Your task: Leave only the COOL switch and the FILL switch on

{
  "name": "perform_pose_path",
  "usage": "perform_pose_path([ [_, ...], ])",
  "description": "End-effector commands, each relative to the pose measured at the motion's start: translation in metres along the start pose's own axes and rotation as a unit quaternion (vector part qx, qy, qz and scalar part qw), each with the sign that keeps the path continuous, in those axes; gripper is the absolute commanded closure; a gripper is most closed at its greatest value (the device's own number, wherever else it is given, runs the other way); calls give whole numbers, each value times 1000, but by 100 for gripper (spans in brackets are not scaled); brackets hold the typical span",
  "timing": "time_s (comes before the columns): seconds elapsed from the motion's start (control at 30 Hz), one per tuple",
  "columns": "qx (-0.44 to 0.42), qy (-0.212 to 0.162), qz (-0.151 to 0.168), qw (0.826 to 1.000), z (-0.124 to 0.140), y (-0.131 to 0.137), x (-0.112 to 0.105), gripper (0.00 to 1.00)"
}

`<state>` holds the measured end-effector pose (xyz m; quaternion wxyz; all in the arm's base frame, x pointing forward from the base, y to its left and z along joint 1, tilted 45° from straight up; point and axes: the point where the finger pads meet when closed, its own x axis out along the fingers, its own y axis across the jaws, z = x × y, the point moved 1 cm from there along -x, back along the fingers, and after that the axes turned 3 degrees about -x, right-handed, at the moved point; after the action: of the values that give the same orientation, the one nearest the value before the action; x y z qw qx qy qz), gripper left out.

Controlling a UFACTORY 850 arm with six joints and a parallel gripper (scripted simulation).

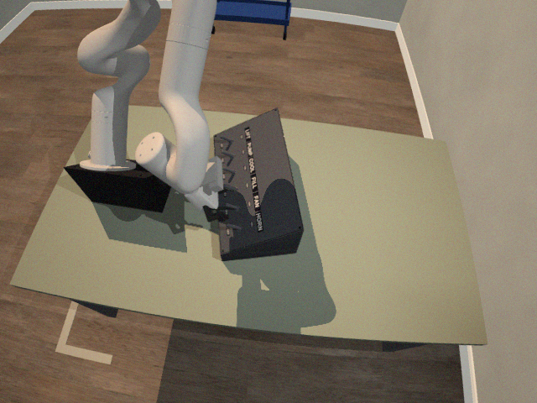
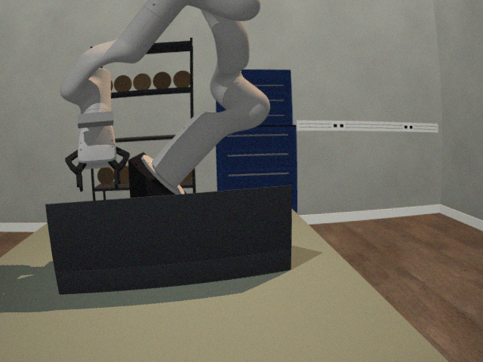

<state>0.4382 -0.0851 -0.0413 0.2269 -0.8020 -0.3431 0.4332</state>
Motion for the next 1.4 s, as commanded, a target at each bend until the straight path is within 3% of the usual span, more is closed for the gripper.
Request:
perform_pose_path([
  [0.0,-1,1,1,1000,-1,1,-1,0],
  [0.93,-1,1,1,1000,-1,1,-1,0],
  [1.37,-1,1,1,1000,1,26,-1,0],
])
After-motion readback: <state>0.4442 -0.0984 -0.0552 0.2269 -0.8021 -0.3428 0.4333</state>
